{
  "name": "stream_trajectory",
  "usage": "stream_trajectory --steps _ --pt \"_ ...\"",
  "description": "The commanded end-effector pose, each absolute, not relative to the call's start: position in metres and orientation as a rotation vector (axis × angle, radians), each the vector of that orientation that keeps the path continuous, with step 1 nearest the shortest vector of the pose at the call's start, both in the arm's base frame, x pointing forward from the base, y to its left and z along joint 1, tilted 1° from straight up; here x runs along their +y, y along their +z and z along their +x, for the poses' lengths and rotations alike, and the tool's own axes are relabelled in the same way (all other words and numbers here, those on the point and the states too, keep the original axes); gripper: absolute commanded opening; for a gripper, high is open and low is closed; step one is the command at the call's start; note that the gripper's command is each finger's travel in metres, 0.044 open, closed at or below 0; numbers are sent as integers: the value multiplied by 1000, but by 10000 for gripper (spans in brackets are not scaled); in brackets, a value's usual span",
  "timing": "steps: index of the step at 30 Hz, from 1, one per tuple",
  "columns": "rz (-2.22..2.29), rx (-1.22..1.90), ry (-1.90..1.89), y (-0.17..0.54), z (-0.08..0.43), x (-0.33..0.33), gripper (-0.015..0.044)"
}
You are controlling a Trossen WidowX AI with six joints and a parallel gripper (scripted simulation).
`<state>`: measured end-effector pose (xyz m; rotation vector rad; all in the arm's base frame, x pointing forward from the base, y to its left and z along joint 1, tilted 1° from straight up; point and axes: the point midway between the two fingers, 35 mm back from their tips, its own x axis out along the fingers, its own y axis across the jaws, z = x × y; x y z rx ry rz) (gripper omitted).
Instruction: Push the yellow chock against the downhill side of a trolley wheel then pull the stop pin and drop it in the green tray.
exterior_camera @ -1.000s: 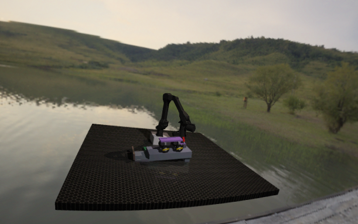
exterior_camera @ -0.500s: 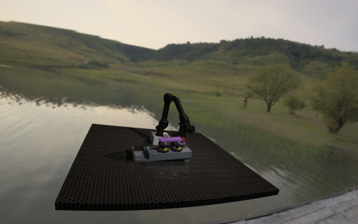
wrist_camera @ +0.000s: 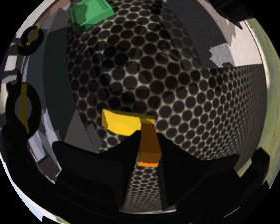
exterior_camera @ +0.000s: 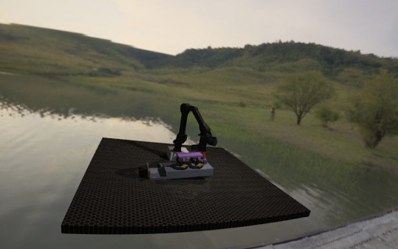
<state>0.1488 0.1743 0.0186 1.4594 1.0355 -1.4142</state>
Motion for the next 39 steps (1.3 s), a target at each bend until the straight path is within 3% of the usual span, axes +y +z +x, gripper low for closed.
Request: stream_trajectory --steps 1,39 --pt "1472 1040 -1408 34 149 175 0" --pt "1472 1040 -1407 144 148 176 0"
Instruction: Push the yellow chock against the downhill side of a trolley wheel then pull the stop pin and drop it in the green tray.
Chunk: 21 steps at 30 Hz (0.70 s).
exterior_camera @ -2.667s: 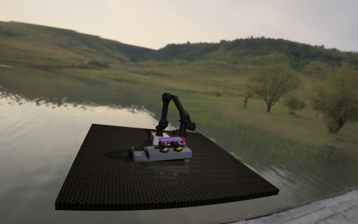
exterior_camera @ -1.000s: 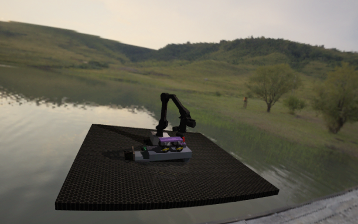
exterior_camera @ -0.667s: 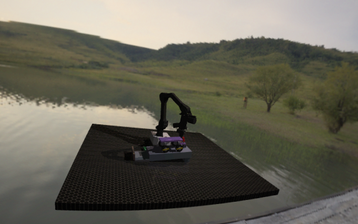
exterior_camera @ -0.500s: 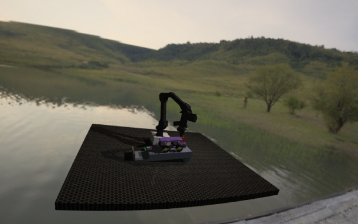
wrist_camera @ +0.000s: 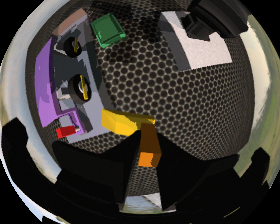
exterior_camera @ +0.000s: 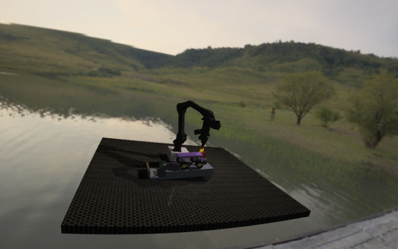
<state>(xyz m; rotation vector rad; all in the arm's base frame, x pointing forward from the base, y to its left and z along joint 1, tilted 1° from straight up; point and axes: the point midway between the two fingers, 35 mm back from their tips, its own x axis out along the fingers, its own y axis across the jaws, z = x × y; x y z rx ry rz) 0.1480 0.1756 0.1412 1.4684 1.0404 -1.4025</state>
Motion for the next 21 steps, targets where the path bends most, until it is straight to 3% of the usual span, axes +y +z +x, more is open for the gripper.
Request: stream_trajectory --steps 1,21 --pt "1472 1040 -1407 144 148 176 0" --pt "1040 1311 -982 144 148 176 0"
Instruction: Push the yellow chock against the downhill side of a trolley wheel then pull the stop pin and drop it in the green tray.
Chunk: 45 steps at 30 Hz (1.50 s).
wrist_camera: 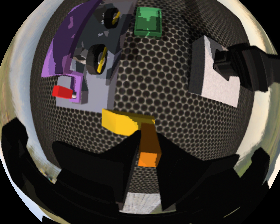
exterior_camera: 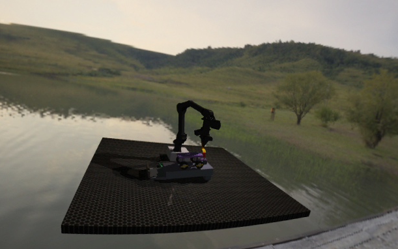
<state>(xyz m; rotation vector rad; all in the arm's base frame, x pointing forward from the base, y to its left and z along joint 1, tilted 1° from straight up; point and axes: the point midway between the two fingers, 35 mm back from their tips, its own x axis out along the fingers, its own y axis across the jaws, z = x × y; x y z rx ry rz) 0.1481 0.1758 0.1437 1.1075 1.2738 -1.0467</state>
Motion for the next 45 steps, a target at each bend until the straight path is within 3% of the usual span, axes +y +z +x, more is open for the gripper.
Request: stream_trajectory --steps 1,45 --pt "1015 1323 -957 144 148 176 0" --pt "-90 1537 120 144 148 176 0"
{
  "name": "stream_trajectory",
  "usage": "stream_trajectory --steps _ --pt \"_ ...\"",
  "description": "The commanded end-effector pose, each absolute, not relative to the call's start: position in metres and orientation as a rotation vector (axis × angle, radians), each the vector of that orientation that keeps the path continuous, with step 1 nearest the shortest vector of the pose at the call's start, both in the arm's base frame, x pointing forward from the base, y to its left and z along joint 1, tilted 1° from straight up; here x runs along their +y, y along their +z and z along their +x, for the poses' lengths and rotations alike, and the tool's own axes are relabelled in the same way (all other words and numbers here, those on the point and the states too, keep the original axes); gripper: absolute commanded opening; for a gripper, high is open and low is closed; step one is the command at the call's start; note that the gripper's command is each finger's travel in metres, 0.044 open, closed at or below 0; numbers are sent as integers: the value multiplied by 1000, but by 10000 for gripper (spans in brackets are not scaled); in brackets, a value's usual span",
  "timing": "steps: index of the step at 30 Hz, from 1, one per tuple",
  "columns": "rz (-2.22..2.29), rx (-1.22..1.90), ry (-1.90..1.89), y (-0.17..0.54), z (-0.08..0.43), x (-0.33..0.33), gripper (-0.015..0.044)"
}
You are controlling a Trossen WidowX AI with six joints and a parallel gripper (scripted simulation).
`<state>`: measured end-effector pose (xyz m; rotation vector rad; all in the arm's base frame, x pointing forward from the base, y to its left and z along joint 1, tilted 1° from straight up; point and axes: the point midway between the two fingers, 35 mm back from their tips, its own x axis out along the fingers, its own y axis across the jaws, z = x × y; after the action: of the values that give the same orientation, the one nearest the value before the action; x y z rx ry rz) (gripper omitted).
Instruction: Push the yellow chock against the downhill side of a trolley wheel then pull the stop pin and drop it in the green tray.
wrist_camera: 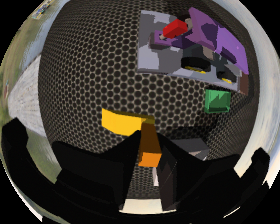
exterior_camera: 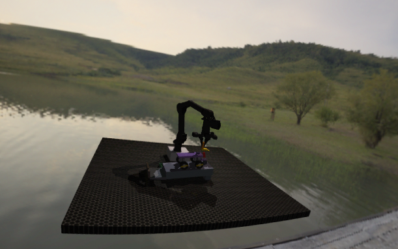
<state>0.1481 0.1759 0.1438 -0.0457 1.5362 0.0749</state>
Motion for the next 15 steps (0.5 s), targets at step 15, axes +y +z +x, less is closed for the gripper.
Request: stream_trajectory --steps 15 --pt "-134 1533 159 140 162 145 0"
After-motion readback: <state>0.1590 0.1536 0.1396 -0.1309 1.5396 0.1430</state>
